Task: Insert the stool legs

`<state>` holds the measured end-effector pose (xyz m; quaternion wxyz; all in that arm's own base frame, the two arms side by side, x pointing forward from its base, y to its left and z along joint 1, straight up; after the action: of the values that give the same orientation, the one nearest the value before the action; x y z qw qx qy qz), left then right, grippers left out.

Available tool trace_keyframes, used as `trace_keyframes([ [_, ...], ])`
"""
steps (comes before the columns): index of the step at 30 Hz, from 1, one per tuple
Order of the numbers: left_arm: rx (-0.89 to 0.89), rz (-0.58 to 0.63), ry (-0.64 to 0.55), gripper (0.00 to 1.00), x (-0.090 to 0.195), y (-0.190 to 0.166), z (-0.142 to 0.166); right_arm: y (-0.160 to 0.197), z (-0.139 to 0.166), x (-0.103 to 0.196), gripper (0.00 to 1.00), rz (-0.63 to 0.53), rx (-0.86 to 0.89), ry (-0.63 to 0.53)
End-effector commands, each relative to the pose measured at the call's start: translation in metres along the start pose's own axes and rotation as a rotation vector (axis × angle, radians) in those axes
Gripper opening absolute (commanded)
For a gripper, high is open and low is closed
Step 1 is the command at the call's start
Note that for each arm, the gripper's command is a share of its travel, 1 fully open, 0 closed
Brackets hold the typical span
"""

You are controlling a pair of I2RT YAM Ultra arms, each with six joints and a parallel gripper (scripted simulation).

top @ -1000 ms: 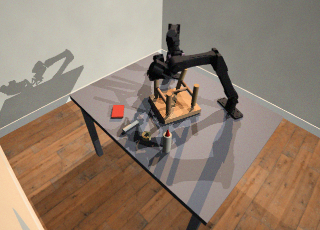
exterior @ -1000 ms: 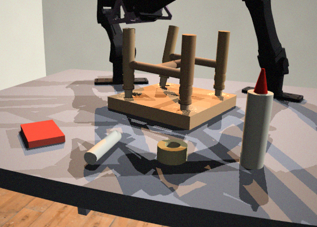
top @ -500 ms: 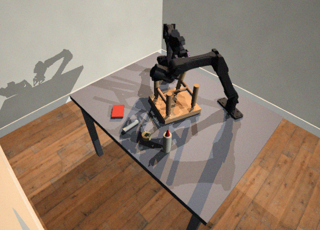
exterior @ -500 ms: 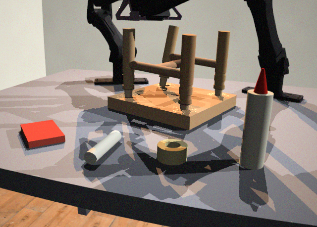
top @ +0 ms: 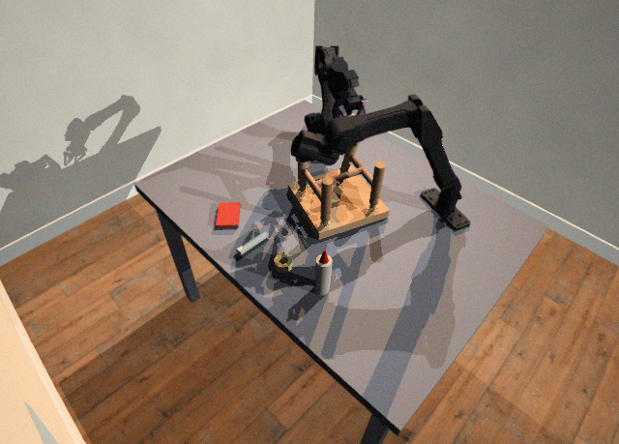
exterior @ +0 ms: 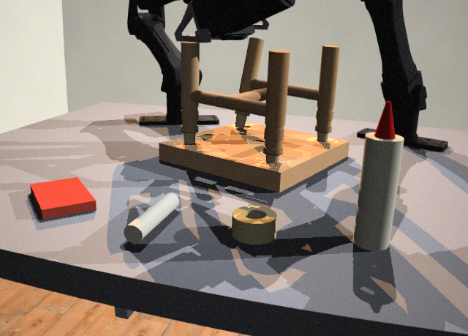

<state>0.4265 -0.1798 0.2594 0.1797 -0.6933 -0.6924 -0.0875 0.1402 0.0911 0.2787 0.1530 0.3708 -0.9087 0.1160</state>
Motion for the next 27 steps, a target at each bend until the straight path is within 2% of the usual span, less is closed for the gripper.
trace_keyframes([
  [1,-0.057,-0.005,-0.028,0.69,0.002,-0.007,-0.013,0.001,-0.014,0.011,0.69,0.012,0.024,-0.059],
  [22,-0.066,-0.011,-0.033,0.69,-0.01,-0.002,0.013,0.001,-0.014,0.011,0.69,0.012,0.024,-0.059],
  [27,-0.083,-0.018,-0.038,0.69,-0.008,0.0,0.008,0.001,-0.014,0.011,0.69,0.012,0.024,-0.059],
])
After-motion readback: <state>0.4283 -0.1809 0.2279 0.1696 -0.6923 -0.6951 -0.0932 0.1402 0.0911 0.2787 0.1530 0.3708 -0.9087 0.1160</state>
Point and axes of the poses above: on each arm, the point where the finger pads meet when closed, its own x axis back along the fingers, its own y axis across the jaws, z = x × y, the point moved 9 cm from there along x, back along the fingers, and after that the axes turned 6 degrees about x, right-handed, at the moved point
